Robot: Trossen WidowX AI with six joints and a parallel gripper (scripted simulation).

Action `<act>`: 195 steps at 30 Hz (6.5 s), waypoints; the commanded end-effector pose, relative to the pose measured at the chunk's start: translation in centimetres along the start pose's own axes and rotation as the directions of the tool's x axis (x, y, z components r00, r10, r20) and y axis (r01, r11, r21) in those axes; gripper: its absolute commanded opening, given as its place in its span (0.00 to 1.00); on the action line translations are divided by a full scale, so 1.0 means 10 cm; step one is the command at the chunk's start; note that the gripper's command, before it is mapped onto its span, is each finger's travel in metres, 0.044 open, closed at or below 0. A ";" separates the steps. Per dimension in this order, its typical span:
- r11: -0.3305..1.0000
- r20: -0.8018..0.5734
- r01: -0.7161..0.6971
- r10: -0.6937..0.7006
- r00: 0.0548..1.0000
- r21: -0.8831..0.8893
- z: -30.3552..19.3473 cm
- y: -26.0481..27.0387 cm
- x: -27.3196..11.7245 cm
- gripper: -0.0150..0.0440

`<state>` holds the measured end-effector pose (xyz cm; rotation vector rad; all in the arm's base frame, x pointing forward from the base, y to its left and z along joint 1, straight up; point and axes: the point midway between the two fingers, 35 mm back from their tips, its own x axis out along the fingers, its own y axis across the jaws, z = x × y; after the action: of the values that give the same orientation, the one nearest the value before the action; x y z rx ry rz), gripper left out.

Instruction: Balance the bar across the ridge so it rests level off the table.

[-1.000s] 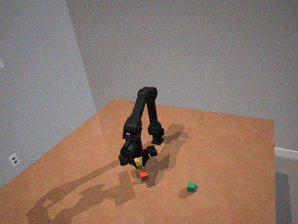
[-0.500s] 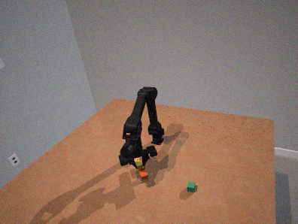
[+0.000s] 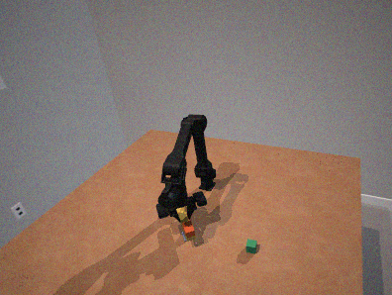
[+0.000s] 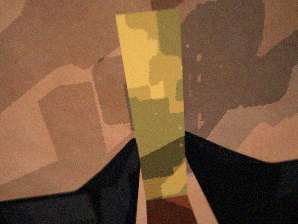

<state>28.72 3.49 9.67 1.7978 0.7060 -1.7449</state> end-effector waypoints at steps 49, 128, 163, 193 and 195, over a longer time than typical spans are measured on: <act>1.000 0.001 0.000 0.000 1.000 -0.003 0.00 0.00 -0.02 0.25; 1.000 0.003 0.002 -0.002 1.000 0.000 0.00 0.00 -0.01 0.54; 1.000 0.003 0.002 -0.002 1.000 0.000 0.00 0.00 -0.01 0.55; 1.000 0.003 0.002 -0.002 1.000 0.000 0.00 0.00 -0.01 1.00; 1.000 0.003 0.002 -0.002 1.000 0.000 0.00 0.00 -0.01 1.00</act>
<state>28.66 3.47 9.79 1.7943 0.7062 -1.7487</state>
